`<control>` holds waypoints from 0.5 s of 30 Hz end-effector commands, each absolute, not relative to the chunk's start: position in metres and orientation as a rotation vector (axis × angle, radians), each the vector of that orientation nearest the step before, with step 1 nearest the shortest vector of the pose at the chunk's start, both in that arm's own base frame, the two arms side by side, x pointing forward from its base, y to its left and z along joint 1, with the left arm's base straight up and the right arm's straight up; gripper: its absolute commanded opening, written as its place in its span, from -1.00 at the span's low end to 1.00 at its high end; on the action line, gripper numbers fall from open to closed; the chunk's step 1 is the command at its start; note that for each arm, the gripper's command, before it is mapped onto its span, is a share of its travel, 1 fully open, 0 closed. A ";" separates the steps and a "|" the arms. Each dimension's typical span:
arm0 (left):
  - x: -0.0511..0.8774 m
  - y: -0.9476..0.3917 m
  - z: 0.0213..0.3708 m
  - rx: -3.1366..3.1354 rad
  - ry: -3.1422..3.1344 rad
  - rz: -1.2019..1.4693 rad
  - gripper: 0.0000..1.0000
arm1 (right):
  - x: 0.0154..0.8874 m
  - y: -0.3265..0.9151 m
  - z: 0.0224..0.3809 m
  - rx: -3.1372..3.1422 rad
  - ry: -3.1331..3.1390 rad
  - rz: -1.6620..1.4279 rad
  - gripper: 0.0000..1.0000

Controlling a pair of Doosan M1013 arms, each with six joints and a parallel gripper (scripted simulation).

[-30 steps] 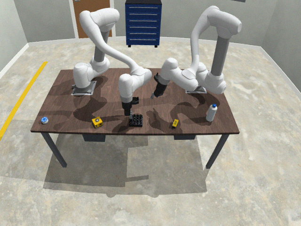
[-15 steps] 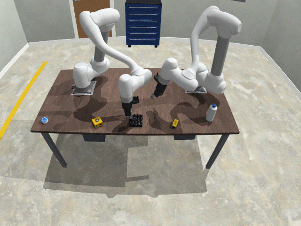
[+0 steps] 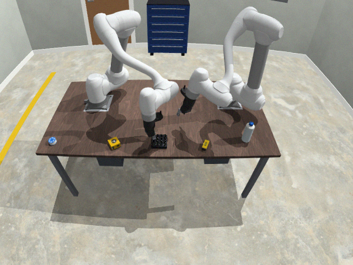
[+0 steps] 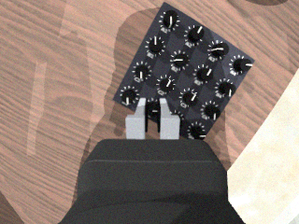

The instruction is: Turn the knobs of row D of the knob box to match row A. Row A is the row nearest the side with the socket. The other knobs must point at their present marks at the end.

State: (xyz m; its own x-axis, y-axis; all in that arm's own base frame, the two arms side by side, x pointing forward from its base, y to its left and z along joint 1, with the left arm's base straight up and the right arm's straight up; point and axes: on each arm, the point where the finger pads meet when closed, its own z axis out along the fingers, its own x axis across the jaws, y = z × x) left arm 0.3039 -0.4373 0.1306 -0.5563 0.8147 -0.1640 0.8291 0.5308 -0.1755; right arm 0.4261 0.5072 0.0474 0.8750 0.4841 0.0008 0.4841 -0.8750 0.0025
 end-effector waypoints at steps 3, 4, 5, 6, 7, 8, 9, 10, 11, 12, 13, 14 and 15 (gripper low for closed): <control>0.304 -0.438 0.131 1.448 2.693 -0.360 1.00 | 0.426 0.508 0.048 2.981 0.993 0.002 -0.40; 0.304 -0.438 0.131 1.448 2.693 -0.360 1.00 | 0.426 0.508 0.048 2.968 1.033 0.002 -0.40; 0.304 -0.438 0.131 1.448 2.693 -0.360 1.00 | 0.426 0.508 0.048 2.954 1.073 0.002 -0.40; 0.304 -0.438 0.131 1.448 2.693 -0.360 1.00 | 0.426 0.508 0.048 2.939 1.113 0.002 -0.40; 0.304 -0.438 0.131 1.448 2.693 -0.360 1.00 | 0.426 0.508 0.048 2.923 1.152 0.002 -0.40; 0.304 -0.438 0.131 1.448 2.693 -0.360 1.00 | 0.426 0.508 0.048 2.907 1.192 0.002 -0.40; 0.304 -0.438 0.131 1.448 2.693 -0.360 1.00 | 0.426 0.508 0.048 2.891 1.232 0.002 -0.40; 0.304 -0.438 0.131 1.448 2.693 -0.360 1.00 | 0.426 0.508 0.048 2.874 1.271 0.002 -0.40; 0.304 -0.438 0.131 1.448 2.693 -0.360 1.00 | 0.426 0.508 0.048 2.856 1.310 0.002 -0.40; 0.304 -0.438 0.131 1.448 2.693 -0.360 1.00 | 0.426 0.508 0.048 2.856 1.310 0.002 -0.40; 0.304 -0.438 0.131 1.448 2.693 -0.360 1.00 | 0.426 0.508 0.048 2.856 1.310 0.002 -0.40; 0.304 -0.438 0.131 1.448 2.693 -0.360 1.00 | 0.426 0.508 0.048 2.838 1.349 0.002 -0.40; 0.304 -0.438 0.131 1.448 2.693 -0.360 1.00 | 0.426 0.508 0.048 2.820 1.387 0.002 -0.40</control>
